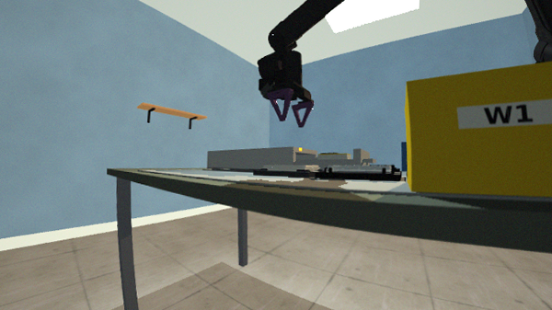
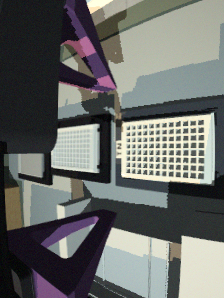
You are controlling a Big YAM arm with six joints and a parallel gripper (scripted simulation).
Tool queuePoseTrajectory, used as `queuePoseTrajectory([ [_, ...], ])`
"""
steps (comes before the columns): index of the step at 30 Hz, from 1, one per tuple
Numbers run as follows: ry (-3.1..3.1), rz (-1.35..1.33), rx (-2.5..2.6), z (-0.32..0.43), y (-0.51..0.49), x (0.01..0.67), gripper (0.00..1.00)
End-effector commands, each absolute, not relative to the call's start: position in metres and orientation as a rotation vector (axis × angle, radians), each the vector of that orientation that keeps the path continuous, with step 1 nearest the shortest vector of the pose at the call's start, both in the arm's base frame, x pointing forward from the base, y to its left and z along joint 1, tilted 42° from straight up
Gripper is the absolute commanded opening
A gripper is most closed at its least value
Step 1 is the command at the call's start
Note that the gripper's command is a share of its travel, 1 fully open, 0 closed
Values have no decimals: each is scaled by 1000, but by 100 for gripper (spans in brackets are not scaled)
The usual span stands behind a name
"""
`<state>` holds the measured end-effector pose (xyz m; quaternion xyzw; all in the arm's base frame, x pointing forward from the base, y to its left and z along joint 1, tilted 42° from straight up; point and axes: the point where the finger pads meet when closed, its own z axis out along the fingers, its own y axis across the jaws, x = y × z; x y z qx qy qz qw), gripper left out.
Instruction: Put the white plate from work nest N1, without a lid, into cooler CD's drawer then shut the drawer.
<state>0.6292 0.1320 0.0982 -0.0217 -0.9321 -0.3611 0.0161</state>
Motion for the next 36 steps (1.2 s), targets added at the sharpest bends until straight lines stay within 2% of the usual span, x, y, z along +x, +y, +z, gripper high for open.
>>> queuePoseTrajectory([
  [1, -2949, -1148, -103, 127, 113, 649, 100],
  [5, -2941, -1145, -41, 127, 136, 645, 100],
  [36, -2946, -1147, -64, 127, 126, 647, 100],
])
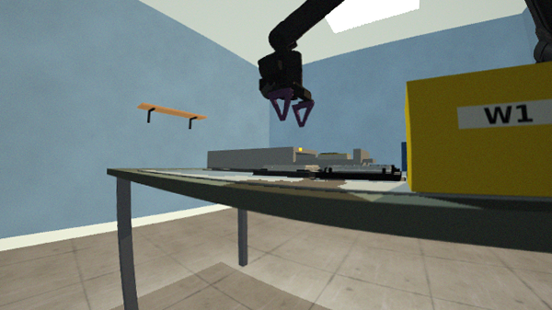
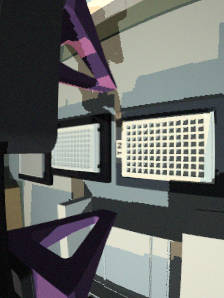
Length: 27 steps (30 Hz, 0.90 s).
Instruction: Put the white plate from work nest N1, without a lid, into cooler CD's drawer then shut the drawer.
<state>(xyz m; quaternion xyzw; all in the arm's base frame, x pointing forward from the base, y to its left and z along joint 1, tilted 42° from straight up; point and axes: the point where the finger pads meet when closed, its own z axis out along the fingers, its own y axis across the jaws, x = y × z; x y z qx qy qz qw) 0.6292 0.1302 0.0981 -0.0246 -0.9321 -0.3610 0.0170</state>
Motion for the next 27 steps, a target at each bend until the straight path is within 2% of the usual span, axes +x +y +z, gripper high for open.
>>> queuePoseTrajectory([
  [1, -2946, -1147, -64, 127, 126, 647, 100],
  [15, -2917, -1134, -63, 96, 145, 639, 100],
  [19, -2927, -1138, -115, 98, 124, 640, 100],
  [27, -2905, -1127, -71, 81, 153, 634, 100],
])
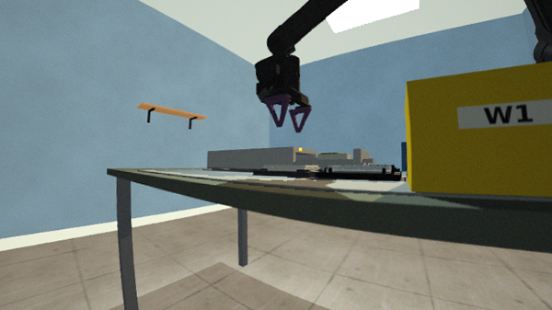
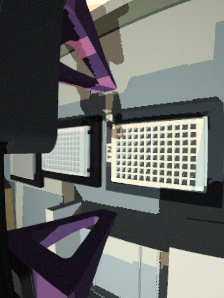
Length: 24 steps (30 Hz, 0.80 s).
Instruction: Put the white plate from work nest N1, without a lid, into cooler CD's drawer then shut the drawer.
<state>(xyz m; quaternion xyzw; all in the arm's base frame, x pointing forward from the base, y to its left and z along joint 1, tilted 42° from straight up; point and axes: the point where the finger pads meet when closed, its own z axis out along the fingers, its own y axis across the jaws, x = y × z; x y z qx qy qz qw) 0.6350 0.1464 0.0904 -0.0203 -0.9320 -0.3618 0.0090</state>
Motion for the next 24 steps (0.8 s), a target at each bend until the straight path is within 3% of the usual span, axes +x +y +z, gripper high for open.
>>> queuePoseTrajectory([
  [1, -2905, -1127, -71, 80, 154, 634, 100],
  [24, -2910, -1127, -68, 63, 172, 634, 100],
])
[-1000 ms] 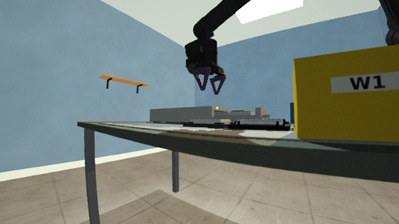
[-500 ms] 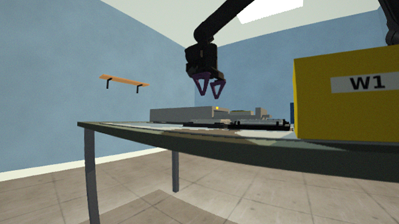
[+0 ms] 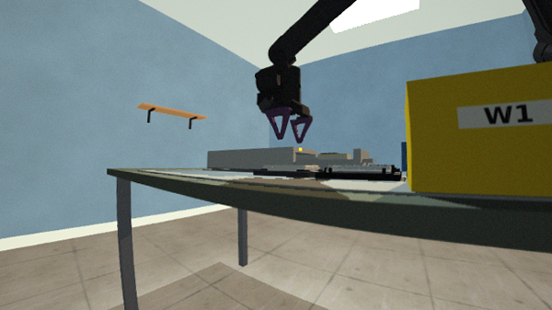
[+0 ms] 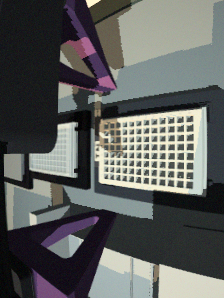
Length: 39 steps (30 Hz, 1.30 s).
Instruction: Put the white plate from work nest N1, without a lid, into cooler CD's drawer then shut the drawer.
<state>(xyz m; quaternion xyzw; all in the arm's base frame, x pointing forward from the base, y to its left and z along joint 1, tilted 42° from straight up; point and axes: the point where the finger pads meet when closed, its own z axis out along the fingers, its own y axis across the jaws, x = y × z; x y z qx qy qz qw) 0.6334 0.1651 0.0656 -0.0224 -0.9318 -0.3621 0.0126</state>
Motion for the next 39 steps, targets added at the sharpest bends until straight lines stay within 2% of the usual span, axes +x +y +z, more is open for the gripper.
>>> queuePoseTrajectory([
  [1, -2910, -1127, -68, 63, 172, 634, 100],
  [19, -2935, -1142, -105, 60, 166, 641, 100],
  [39, -2906, -1125, -71, 27, 203, 633, 100],
])
